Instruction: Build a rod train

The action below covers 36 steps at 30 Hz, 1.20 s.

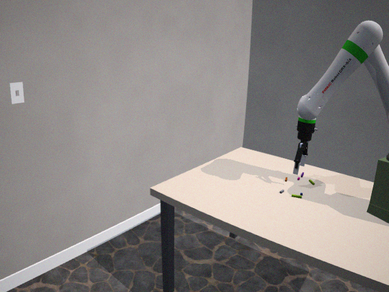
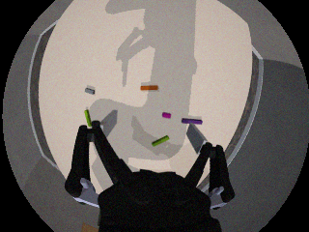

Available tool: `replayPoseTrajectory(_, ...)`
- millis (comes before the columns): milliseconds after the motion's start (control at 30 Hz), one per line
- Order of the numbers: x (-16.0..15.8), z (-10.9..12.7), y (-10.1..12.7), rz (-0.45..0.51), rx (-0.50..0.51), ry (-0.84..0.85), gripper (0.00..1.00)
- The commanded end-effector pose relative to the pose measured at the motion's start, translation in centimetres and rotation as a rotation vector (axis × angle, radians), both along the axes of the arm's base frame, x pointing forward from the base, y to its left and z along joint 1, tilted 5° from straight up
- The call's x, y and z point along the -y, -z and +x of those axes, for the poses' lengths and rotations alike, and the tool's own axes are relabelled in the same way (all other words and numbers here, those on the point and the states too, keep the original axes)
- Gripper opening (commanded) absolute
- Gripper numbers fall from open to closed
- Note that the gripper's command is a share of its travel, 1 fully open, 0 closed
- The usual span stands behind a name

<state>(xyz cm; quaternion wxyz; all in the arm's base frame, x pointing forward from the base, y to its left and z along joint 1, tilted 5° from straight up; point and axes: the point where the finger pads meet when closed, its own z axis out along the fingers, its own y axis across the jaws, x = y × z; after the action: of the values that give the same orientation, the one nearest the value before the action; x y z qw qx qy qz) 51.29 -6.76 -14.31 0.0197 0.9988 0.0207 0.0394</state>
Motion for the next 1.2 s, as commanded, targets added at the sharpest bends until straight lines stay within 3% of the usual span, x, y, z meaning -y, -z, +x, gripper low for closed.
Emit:
replayPoseTrajectory(0, 0.3, 0.0, -0.2, -0.009, -0.005, -0.135, 1.00)
replayPoseTrajectory(1167, 2.8, -0.2, -1.9, -0.102, -0.048, -1.300, 1.00)
